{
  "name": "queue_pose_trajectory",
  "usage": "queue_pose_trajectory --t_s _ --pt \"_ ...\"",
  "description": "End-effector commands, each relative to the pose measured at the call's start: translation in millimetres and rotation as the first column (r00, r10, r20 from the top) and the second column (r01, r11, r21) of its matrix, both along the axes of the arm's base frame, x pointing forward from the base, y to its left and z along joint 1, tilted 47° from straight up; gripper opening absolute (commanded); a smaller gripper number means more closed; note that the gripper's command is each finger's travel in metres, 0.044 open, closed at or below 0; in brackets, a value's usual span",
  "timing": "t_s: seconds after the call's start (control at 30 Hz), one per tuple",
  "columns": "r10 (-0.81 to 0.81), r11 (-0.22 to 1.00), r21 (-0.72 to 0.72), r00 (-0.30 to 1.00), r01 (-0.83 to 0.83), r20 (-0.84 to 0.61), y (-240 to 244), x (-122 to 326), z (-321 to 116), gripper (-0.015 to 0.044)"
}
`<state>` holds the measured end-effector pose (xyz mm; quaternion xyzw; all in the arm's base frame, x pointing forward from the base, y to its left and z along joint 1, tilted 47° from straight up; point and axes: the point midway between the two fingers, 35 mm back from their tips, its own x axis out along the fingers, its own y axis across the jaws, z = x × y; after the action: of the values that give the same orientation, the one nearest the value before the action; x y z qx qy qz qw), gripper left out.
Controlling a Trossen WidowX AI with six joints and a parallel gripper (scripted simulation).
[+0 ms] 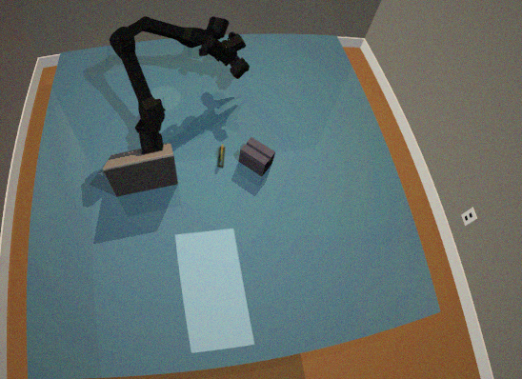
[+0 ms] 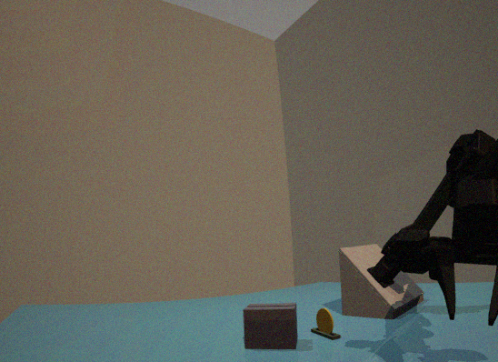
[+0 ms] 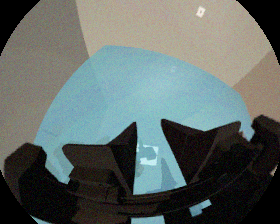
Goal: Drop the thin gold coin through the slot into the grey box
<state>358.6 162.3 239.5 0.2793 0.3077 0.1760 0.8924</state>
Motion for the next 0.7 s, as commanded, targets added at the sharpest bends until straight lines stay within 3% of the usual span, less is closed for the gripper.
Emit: queue_pose_trajectory --t_s 0.0,0.2,0.37,0.53,0.67 --pt "-0.102 0.995 -0.012 0.977 0.102 -0.186 -38 10 -42 0.0161" --pt "-0.274 0.953 -0.033 0.814 0.301 -0.513 -109 3 -109 0.0161" --pt "-0.339 0.863 -0.045 0.511 0.503 -0.79 -164 -30 -161 0.0161" --pt "-0.253 0.711 -0.087 0.138 0.698 -0.958 -204 -75 -194 0.0161" --pt "-0.031 0.528 -0.162 -0.172 0.834 -0.985 -225 -116 -206 0.0161"
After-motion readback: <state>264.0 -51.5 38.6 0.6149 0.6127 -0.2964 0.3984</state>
